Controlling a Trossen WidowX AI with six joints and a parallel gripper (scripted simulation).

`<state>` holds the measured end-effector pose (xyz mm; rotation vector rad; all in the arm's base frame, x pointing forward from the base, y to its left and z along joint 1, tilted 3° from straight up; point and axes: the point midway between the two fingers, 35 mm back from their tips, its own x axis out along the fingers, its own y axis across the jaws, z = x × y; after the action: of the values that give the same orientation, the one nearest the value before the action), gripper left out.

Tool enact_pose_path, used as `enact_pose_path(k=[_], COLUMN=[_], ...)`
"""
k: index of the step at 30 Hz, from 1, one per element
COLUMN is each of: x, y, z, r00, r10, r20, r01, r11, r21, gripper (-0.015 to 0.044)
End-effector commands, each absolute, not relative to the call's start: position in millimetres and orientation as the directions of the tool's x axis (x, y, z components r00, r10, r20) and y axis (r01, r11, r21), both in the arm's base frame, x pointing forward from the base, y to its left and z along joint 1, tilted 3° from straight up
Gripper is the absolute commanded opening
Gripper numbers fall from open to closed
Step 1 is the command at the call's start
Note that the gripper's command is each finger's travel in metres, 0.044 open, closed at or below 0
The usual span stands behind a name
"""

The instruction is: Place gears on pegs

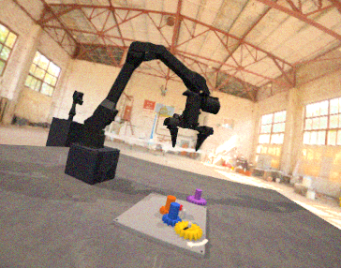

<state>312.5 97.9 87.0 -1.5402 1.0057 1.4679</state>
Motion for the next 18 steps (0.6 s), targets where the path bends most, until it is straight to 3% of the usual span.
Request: enact_pose_path(k=[1, 6, 18], x=[285.3, 243.1, 241.3], y=[152.2, 207.7, 209.6], z=[90.8, 94.5, 94.6], r00=[0.016, 0.010, 0.009], r10=[-0.032, -0.037, -0.037], r20=[-0.999, -0.999, -0.999], r01=[-0.919, -0.917, -0.917], r11=[-0.395, -0.399, -0.399], r21=[-0.002, 0.006, 0.006], gripper=[0.0440, 0.0440, 0.0440])
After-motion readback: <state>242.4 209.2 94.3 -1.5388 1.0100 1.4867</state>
